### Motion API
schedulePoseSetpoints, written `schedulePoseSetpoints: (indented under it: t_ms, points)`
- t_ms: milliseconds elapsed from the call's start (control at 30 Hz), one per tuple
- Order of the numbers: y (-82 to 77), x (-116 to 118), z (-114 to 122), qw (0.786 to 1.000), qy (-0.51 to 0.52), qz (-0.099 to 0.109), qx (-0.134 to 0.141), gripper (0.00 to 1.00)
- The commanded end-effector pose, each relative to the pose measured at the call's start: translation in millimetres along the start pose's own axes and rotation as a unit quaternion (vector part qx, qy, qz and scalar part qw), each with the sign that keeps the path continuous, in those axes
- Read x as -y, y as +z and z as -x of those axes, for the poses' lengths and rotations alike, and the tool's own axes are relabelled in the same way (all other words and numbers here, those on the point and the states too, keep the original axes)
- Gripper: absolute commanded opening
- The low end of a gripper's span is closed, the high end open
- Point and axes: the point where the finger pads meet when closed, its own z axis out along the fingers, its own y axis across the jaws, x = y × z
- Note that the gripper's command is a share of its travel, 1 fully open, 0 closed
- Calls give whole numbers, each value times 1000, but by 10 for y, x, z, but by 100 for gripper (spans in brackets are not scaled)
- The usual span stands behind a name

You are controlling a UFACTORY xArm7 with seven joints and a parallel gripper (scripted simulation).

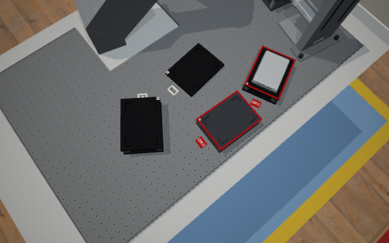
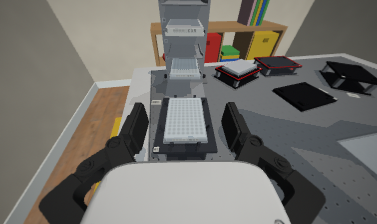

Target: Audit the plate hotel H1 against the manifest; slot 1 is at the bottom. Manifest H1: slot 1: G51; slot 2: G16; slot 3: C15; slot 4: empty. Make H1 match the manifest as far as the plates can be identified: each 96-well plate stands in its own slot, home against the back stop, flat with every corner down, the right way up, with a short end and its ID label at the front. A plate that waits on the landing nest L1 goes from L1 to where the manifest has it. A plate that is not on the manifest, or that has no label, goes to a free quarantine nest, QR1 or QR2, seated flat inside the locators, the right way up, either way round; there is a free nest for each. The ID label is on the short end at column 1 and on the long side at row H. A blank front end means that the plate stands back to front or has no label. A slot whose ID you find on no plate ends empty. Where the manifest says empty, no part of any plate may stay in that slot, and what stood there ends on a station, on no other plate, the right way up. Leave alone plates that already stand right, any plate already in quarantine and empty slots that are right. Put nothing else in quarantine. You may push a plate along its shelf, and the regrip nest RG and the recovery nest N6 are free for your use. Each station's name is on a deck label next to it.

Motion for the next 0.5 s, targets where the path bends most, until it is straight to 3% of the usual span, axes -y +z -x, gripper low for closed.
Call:
schedulePoseSetpoints:
  t_ms: [0, 467]
  points:
    - [-3, 4, -9, 1000, 1, 0, 0, 100]
    - [-170, 4, -9, 1000, 1, 0, 0, 100]
